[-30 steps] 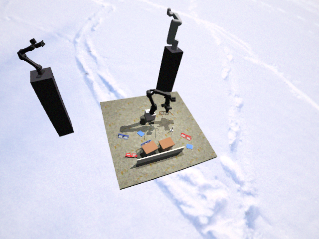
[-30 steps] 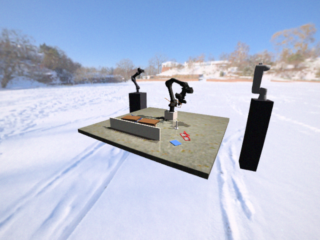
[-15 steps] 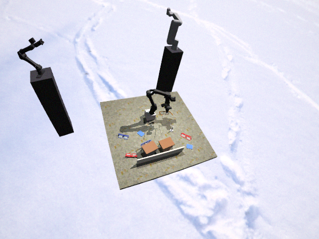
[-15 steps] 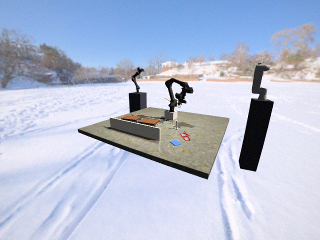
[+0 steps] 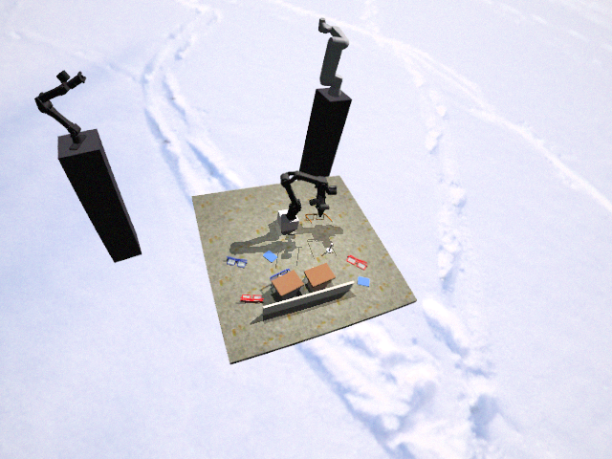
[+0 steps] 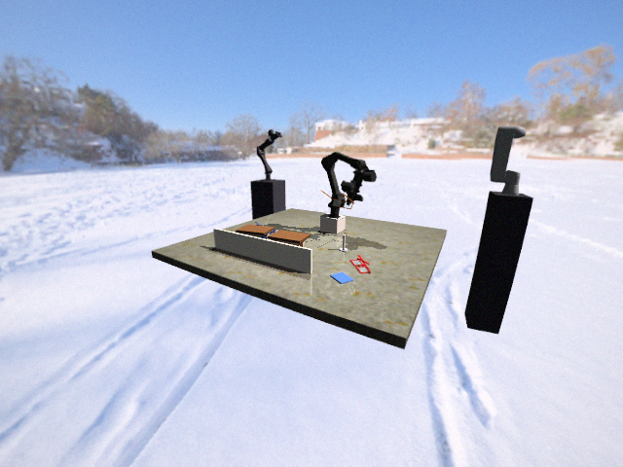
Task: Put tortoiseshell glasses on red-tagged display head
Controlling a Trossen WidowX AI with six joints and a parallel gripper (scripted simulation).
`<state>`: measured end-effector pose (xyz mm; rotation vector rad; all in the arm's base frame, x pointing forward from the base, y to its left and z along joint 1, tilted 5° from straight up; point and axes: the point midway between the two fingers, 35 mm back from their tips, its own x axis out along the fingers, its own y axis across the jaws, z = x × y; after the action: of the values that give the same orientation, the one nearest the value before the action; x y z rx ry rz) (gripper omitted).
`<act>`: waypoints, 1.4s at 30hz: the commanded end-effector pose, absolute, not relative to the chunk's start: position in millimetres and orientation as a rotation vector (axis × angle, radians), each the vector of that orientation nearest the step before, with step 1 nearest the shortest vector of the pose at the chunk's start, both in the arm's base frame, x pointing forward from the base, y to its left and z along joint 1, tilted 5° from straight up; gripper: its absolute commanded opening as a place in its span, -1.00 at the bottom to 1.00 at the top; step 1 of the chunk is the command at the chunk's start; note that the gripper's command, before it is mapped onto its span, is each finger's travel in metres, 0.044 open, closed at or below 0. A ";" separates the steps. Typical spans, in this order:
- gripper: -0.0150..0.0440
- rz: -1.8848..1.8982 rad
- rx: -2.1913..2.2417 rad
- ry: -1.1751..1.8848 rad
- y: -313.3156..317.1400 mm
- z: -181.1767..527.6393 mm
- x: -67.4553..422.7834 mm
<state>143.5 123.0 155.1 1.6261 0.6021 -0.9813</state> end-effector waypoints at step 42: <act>-0.49 -1.244 1.284 0.891 75.0 108.1 213.2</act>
<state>206.8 78.7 109.9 1.2916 0.8596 -1.2426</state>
